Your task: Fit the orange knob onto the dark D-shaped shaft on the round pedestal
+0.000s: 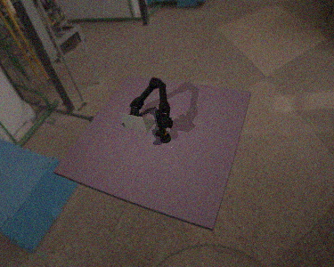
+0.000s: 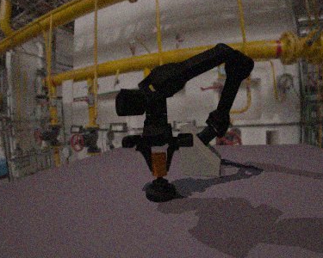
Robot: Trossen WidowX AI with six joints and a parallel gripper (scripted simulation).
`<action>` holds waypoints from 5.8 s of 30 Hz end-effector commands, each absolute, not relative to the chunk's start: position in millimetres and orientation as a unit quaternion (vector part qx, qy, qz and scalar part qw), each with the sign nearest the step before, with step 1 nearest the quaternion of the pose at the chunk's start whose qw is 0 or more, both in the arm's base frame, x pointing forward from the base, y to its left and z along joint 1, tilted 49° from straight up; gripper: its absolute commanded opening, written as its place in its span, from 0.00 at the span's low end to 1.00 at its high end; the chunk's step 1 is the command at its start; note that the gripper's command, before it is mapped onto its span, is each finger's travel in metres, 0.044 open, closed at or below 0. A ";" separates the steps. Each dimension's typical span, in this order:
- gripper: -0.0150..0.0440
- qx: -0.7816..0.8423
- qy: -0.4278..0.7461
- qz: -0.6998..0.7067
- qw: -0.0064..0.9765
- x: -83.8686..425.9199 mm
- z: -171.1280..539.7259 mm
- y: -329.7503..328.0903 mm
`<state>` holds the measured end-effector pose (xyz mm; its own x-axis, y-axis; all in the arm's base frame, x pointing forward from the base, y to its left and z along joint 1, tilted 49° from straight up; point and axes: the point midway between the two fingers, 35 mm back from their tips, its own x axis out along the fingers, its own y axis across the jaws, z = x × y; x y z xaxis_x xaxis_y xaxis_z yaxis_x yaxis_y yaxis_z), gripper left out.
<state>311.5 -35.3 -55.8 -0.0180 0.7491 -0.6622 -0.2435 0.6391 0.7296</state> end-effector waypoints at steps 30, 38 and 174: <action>0.25 0.130 0.565 0.435 0.690 313.1 -55.2 -36.7; 0.25 0.130 0.564 0.435 0.690 312.8 -57.3 -34.2; 0.25 -0.162 0.339 0.627 0.683 315.5 -52.6 -36.3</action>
<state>313.7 -33.8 -55.4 -0.0213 0.7473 -0.6642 -0.9640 0.1609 0.2119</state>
